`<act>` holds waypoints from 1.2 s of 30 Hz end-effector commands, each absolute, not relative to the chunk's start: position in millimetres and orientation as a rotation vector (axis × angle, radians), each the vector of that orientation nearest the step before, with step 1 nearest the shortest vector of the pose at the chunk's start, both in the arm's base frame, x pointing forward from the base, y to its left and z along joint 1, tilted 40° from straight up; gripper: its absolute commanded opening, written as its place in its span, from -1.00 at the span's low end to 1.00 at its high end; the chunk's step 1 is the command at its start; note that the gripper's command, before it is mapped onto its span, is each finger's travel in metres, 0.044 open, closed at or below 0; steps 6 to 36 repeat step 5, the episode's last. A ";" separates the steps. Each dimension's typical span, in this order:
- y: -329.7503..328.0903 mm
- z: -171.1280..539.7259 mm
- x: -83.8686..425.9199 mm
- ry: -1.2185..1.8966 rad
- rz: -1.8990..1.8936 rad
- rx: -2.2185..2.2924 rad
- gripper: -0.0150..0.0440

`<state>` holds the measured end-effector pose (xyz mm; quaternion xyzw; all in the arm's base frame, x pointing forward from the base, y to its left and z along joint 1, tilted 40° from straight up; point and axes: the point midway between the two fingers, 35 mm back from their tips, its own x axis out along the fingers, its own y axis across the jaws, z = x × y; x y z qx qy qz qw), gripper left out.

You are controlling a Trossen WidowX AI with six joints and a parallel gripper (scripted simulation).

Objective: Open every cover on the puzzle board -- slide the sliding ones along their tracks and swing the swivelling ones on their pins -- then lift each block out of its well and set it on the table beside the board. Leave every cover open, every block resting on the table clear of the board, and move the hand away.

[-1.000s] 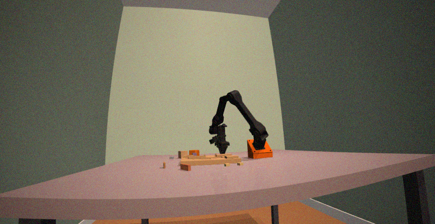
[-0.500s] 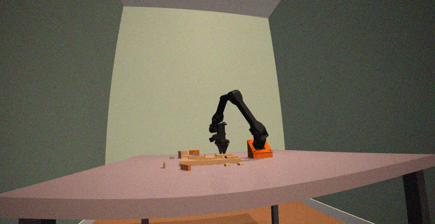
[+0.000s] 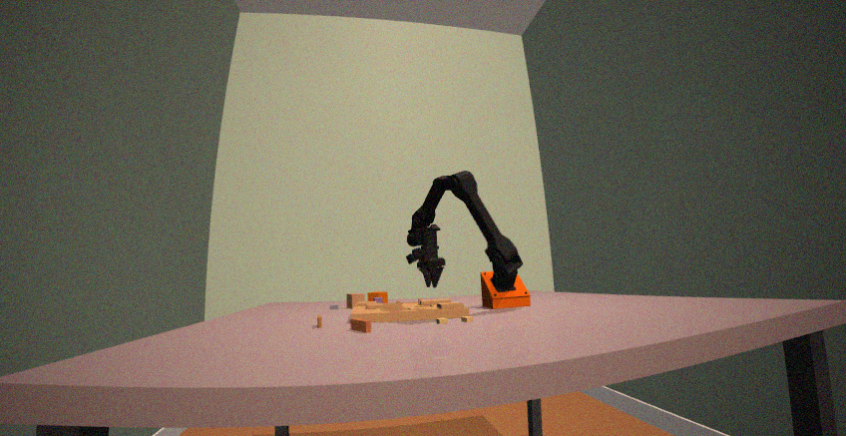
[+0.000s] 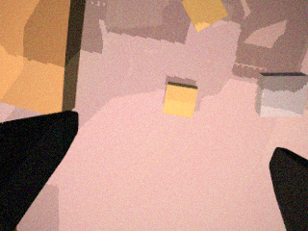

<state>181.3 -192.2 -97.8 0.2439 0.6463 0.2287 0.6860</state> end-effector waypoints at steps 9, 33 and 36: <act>-204.8 -83.9 179.8 1.442 0.496 0.536 1.00; -204.8 -83.9 179.8 1.442 0.496 0.536 1.00; -204.8 -83.9 179.8 1.442 0.496 0.536 1.00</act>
